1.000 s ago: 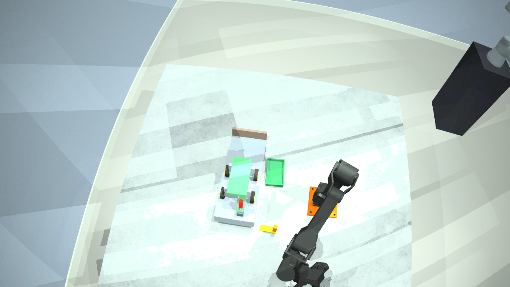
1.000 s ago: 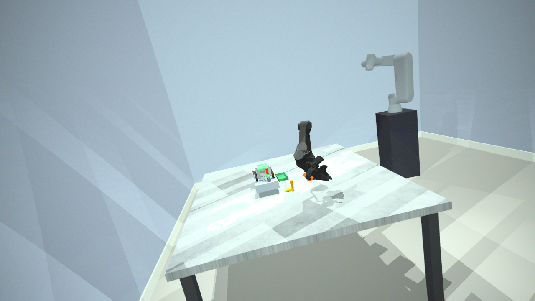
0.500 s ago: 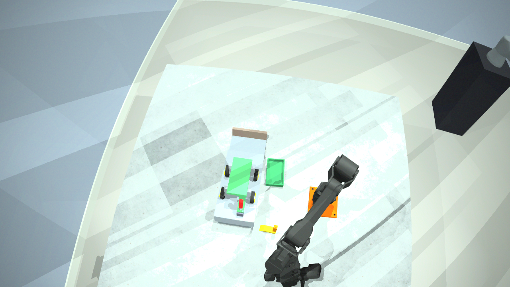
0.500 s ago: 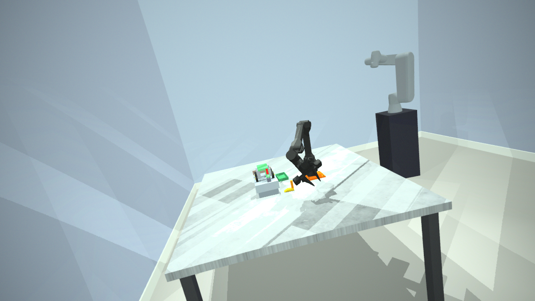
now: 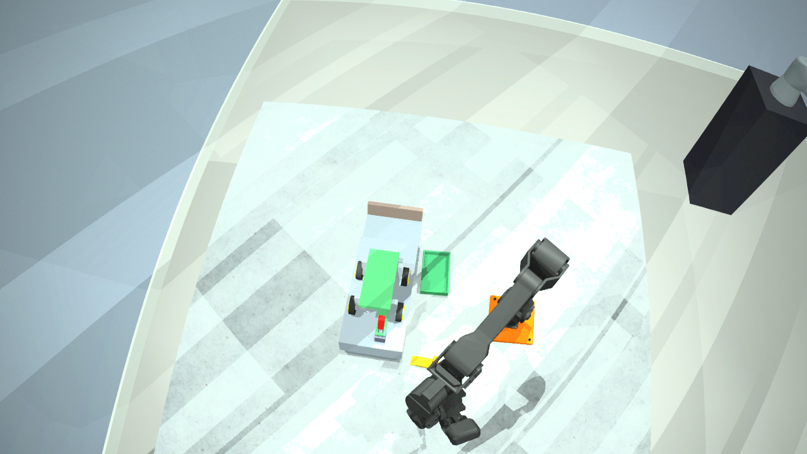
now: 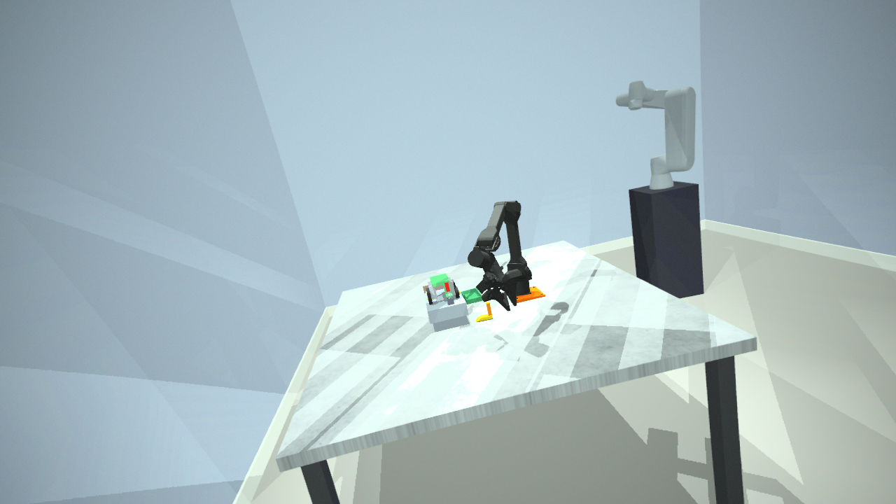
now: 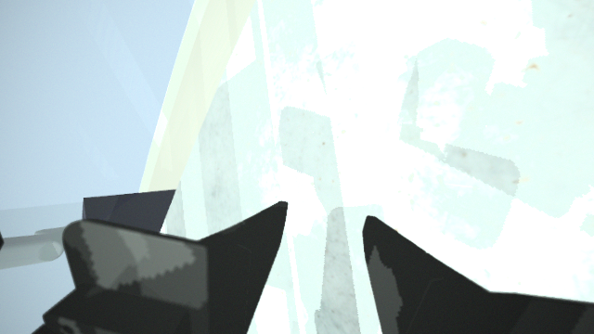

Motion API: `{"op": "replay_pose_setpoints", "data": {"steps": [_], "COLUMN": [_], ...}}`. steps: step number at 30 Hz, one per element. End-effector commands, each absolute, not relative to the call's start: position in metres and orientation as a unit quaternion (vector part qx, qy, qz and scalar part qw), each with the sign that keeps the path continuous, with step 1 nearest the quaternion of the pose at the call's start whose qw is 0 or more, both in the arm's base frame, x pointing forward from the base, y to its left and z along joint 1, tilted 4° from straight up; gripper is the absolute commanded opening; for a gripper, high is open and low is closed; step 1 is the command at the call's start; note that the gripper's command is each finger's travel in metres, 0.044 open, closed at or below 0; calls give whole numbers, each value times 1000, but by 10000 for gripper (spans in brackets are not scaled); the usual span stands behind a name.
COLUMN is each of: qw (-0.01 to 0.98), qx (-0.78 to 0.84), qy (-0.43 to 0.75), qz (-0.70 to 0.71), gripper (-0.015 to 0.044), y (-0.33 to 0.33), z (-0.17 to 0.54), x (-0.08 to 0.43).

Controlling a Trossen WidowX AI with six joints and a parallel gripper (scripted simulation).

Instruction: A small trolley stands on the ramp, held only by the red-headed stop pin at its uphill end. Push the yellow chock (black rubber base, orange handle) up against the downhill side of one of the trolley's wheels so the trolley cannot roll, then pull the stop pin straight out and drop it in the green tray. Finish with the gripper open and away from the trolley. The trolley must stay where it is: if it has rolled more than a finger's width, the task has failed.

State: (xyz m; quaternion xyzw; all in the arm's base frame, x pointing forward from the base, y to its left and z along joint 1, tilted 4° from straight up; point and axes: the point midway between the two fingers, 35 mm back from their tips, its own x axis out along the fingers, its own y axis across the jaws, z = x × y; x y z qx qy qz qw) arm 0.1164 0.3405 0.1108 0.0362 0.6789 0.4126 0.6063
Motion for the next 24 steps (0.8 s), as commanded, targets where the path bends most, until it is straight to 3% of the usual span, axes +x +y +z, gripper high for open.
{"op": "replay_pose_setpoints", "data": {"steps": [1, 12, 24], "qw": [619, 617, 563], "qx": [84, 235, 388], "qy": [714, 751, 657], "qz": [317, 4, -318], "gripper": [190, 190, 190], "y": [327, 279, 220], "z": [112, 114, 124], "x": [127, 152, 168]}}
